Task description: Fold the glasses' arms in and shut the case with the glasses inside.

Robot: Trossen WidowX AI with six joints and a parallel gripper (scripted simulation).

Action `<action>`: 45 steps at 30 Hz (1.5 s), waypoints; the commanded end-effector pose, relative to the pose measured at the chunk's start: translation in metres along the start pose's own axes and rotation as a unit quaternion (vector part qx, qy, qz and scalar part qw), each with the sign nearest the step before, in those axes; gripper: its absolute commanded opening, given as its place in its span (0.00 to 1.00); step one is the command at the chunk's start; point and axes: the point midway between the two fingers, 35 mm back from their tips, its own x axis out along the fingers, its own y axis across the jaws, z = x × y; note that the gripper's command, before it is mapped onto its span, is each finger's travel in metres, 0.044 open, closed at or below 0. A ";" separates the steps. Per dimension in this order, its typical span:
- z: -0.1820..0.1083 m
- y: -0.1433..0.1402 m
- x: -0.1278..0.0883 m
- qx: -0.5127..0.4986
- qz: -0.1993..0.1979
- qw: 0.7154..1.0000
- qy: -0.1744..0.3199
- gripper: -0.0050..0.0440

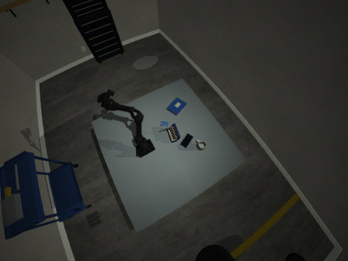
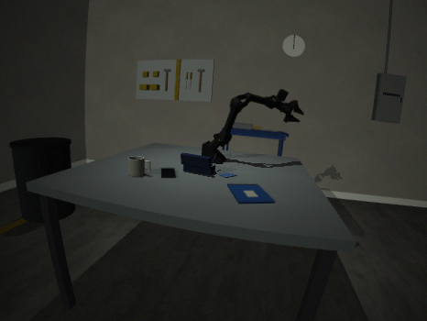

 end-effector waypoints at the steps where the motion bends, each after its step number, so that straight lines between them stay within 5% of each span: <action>1: 0.000 0.000 0.000 0.000 0.000 1.000 0.000 0.92; 17: 0.000 0.000 0.000 0.000 0.000 1.000 0.000 0.92; 27: -0.022 0.009 0.022 -0.012 -0.011 0.999 0.031 0.43; 32: -0.054 0.015 0.048 -0.017 -0.018 0.997 0.069 0.18; 36: -0.074 0.017 0.061 -0.017 -0.021 0.995 0.093 0.10; 45: -0.197 0.000 0.106 0.018 -0.045 0.971 0.232 0.10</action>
